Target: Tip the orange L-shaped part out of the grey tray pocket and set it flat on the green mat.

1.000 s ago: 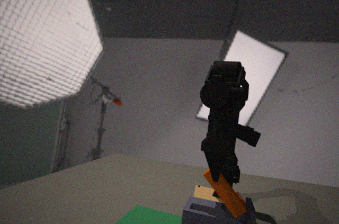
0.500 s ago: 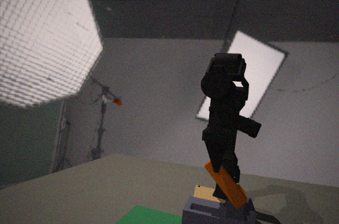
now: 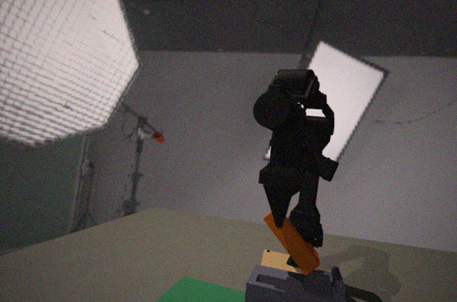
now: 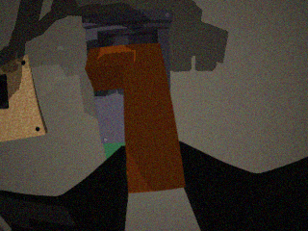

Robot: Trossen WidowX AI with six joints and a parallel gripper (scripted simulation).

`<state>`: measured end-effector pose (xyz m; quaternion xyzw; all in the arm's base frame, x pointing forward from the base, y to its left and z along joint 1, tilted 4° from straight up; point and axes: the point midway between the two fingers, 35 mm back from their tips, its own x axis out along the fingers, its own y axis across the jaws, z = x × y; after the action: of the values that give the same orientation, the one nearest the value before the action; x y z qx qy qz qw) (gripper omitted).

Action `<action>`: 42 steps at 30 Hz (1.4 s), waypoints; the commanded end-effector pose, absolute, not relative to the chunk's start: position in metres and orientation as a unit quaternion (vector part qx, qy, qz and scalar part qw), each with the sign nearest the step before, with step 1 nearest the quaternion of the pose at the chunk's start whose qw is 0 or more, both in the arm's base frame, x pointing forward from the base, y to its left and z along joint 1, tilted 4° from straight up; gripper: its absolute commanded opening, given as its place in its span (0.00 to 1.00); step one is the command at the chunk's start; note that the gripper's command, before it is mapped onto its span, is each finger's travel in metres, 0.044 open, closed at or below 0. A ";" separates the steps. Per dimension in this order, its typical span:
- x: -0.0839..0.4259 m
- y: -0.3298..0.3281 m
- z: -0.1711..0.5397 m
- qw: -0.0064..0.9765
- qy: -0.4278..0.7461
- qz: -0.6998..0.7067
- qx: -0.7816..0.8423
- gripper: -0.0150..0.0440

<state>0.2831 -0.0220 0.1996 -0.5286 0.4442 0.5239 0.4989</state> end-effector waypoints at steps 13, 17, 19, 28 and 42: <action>0.284 -0.093 0.193 0.498 0.445 0.524 -0.529 0.25; 0.284 -0.109 0.192 0.497 0.445 0.524 -0.529 0.25; 0.284 -0.117 0.192 0.497 0.445 0.524 -0.530 0.25; 0.286 -0.153 0.191 0.496 0.446 0.523 -0.530 0.25; 0.288 -0.166 0.184 0.496 0.446 0.523 -0.531 0.25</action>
<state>0.2867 -0.1650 0.1880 -0.5302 0.4484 0.5210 0.4964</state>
